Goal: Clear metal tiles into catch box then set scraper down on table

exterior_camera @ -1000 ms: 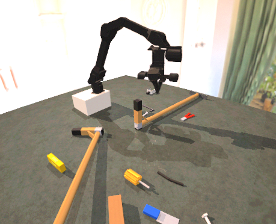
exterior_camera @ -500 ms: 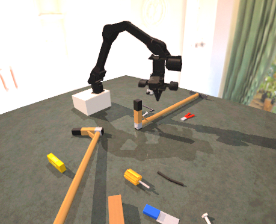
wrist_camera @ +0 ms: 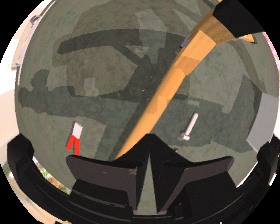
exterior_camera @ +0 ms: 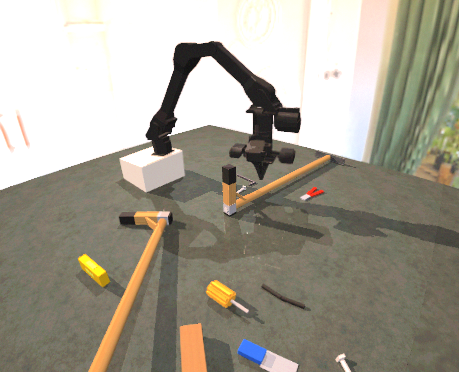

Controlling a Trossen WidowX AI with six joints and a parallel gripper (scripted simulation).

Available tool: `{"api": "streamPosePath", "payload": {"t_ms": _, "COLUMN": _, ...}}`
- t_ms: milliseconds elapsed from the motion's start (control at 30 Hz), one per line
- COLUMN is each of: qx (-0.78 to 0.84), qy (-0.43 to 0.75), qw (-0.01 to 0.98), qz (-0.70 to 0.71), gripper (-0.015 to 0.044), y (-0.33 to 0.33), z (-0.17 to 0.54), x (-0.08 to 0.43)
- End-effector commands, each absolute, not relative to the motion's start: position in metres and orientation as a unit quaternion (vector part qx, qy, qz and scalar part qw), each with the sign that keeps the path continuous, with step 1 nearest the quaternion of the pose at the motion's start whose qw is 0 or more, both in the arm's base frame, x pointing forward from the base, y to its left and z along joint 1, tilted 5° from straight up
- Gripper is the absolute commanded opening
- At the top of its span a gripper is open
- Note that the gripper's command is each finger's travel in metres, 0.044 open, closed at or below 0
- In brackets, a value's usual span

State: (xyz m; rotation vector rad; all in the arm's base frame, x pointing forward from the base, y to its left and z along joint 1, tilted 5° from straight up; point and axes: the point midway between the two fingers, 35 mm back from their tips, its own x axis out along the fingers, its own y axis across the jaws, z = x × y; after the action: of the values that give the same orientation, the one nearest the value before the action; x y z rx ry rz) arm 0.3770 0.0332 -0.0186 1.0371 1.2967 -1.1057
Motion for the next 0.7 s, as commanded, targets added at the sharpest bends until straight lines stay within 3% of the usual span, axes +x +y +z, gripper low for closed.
{"api": "streamPosePath", "payload": {"t_ms": 0, "qx": 0.435, "qy": 0.55, "qw": 0.538, "qz": -0.468, "gripper": 0.0, "y": 0.033, "z": -0.034, "x": 0.372}}
{"api": "streamPosePath", "payload": {"t_ms": 667, "qx": 0.435, "qy": 0.551, "qw": 0.537, "qz": -0.468, "gripper": 0.0, "y": 0.031, "z": -0.071, "x": 0.361}}
